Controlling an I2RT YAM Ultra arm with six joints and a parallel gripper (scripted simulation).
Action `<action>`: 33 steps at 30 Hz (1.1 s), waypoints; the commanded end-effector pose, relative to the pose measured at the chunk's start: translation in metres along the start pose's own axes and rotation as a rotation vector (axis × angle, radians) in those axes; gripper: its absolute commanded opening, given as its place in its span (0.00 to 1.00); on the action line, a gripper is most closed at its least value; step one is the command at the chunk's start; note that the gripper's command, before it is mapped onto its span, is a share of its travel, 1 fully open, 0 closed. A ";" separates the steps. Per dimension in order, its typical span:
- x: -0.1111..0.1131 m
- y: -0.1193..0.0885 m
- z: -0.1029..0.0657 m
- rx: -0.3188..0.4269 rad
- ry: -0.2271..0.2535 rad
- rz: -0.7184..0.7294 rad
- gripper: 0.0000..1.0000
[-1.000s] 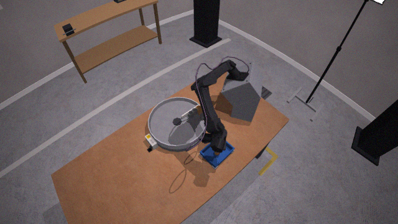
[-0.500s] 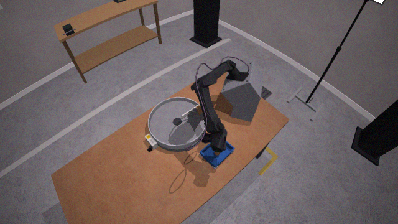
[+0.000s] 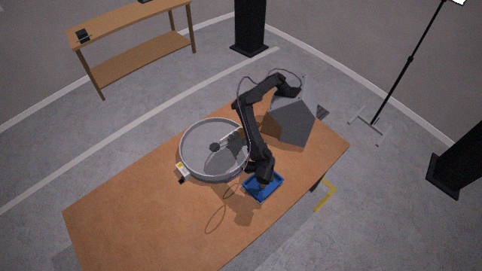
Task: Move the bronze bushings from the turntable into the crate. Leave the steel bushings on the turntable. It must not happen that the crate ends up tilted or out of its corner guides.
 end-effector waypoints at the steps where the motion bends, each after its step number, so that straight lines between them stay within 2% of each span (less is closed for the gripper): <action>1: 0.009 0.002 -0.025 -0.023 0.041 -0.001 0.16; 33: 0.009 0.002 -0.028 -0.023 0.040 -0.002 0.16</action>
Point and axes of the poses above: the point where the finger pads meet when closed, its own z axis out along the fingers, its own x axis across the jaws, y = z × x, the point moved 3 cm from there along -z, back along the fingers, and after that the axes turned 7 degrees about z, right-handed, at the moved point
